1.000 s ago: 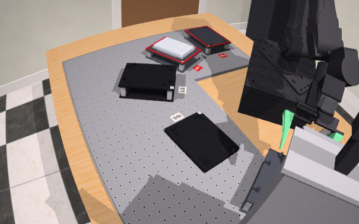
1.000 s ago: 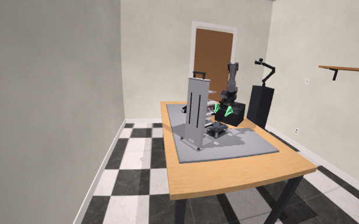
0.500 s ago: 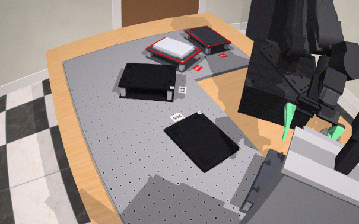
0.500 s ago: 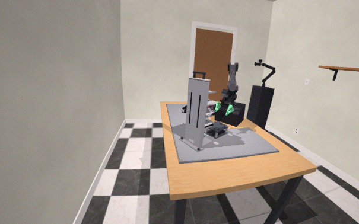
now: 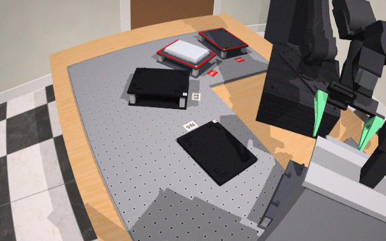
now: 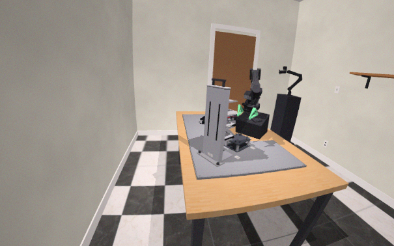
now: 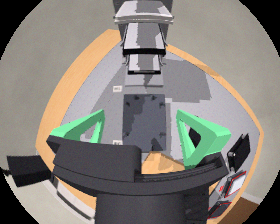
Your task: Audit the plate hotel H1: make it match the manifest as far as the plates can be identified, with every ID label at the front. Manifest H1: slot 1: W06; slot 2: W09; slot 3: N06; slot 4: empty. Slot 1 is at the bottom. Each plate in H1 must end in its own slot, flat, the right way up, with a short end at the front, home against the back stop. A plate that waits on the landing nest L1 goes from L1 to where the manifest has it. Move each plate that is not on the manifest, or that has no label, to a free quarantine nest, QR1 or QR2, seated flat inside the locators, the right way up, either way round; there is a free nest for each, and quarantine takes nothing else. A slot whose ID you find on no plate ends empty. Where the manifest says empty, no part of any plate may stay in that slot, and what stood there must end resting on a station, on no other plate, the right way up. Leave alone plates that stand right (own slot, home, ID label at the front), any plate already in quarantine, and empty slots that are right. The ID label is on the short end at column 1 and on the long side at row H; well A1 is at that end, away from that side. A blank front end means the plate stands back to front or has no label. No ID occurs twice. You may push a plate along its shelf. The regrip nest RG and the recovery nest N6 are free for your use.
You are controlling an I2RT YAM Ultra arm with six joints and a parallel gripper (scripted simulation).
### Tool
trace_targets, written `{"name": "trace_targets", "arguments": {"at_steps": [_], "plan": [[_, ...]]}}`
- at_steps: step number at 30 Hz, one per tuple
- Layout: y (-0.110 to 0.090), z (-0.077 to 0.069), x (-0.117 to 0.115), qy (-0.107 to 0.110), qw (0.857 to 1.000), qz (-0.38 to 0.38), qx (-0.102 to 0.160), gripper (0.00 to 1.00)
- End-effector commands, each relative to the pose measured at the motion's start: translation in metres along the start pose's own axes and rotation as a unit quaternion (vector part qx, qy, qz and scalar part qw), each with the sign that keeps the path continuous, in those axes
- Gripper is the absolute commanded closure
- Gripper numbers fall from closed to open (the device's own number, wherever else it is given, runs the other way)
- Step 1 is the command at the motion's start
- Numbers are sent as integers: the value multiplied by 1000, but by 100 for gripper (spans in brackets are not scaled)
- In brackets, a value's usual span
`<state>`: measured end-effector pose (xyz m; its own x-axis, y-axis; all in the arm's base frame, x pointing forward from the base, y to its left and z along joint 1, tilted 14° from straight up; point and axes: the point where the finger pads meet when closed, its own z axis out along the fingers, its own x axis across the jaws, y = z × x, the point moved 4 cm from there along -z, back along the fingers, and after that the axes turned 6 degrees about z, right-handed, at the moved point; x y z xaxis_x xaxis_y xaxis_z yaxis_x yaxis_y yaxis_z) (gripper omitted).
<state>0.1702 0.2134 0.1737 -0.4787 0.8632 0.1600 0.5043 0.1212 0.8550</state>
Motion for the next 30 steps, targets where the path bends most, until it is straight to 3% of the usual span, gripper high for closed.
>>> {"name": "trace_targets", "arguments": {"at_steps": [1, 30], "plan": [[12, -12, 0, -5, 1000, 1, -2, 0], [72, -74, 6, -5, 1000, 2, -1, 0]]}}
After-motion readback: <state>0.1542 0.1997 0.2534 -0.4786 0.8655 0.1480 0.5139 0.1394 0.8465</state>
